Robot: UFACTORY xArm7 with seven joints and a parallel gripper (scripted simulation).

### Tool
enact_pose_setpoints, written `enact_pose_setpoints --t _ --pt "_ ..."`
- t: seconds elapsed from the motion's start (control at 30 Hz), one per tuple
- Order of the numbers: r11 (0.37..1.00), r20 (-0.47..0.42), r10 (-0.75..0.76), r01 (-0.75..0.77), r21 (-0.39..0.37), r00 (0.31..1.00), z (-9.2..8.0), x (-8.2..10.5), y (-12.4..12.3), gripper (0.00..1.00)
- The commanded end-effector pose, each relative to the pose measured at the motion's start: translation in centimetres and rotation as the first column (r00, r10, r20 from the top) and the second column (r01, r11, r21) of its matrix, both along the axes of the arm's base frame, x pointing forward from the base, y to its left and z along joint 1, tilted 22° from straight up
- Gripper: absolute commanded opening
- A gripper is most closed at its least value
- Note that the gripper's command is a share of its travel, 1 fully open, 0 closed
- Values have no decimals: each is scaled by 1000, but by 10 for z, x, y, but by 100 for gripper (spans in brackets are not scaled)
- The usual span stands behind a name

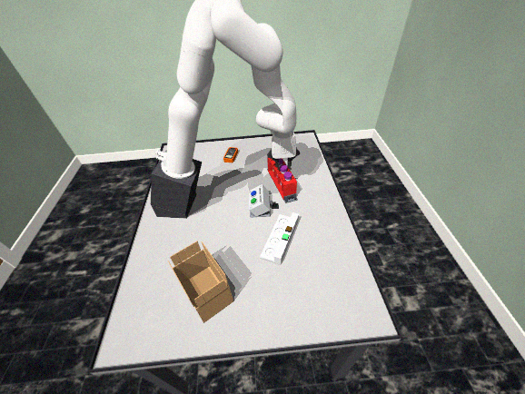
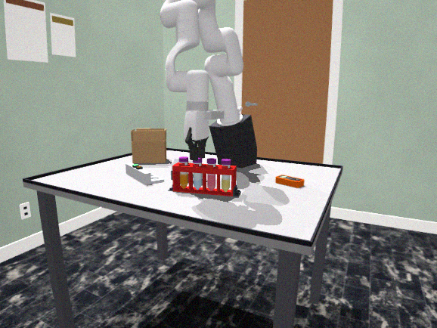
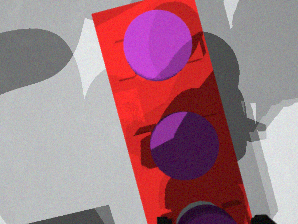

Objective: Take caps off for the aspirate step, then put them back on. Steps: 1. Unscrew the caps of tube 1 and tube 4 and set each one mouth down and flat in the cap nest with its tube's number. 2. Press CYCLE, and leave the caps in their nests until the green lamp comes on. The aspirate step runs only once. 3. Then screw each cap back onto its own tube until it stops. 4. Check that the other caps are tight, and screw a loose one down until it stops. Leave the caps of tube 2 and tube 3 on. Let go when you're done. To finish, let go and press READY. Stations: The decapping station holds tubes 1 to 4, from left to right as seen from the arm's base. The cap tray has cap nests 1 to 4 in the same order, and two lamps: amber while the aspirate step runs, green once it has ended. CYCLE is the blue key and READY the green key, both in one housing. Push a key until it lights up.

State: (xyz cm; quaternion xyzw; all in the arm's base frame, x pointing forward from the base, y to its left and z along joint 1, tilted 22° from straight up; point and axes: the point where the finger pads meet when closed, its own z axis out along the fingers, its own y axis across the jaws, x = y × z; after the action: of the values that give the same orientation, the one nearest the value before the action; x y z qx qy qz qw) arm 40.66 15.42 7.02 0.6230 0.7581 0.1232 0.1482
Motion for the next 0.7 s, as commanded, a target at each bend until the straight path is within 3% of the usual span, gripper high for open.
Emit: enact_pose_setpoints --t 0.0,0.3,0.43,0.47,0.53,0.67 --pt "1000 -3 2 -2 2 1000 15 -5 1 46" --pt "1000 -2 2 -2 2 1000 34 -12 0 46" --pt "1000 -2 2 -2 2 1000 35 -13 0 46" --pt "1000 -83 -16 15 -7 996 33 -17 -7 0" --pt "999 -243 -51 46 -29 969 29 -25 -21 0" --pt "998 -273 -59 51 -34 960 25 -34 -37 0"
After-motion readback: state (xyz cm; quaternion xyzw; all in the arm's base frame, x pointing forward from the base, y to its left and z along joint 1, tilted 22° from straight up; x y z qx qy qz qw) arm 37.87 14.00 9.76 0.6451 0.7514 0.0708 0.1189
